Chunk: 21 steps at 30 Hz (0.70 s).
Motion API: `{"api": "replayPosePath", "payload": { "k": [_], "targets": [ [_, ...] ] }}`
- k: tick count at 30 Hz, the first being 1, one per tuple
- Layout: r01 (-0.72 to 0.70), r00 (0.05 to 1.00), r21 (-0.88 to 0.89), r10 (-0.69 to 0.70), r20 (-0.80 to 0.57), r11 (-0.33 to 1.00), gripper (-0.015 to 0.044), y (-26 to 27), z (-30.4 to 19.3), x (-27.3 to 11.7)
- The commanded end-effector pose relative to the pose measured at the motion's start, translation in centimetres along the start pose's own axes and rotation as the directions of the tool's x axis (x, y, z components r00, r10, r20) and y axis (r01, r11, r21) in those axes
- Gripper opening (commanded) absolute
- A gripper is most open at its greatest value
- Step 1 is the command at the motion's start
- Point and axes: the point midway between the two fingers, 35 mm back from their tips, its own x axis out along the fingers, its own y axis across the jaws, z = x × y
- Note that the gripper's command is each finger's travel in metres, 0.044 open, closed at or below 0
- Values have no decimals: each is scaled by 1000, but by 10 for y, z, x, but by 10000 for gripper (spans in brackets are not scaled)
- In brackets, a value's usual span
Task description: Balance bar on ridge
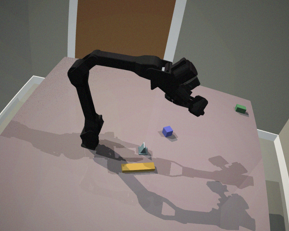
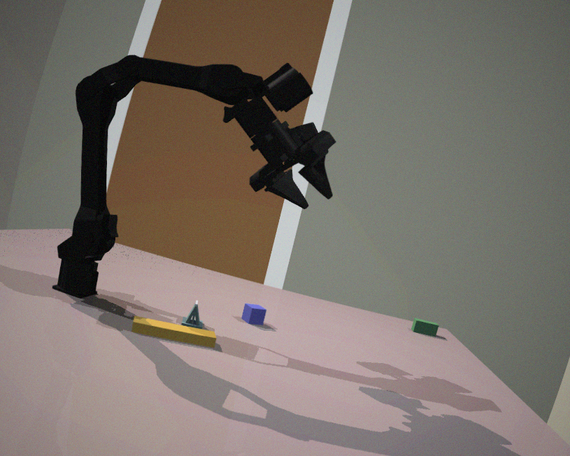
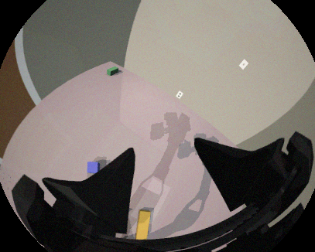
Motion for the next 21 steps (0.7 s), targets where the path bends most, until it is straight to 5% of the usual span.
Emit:
{"api": "replayPosePath", "payload": {
  "k": [1,13,21],
  "targets": [
    [-29,982,97,47,-186,995,315,4,-52,15],
    [-32,680,406,318,-661,913,315,42,-207,5],
    [-25,623,441,358,-695,897,315,49,-225,1]
  ]
}}
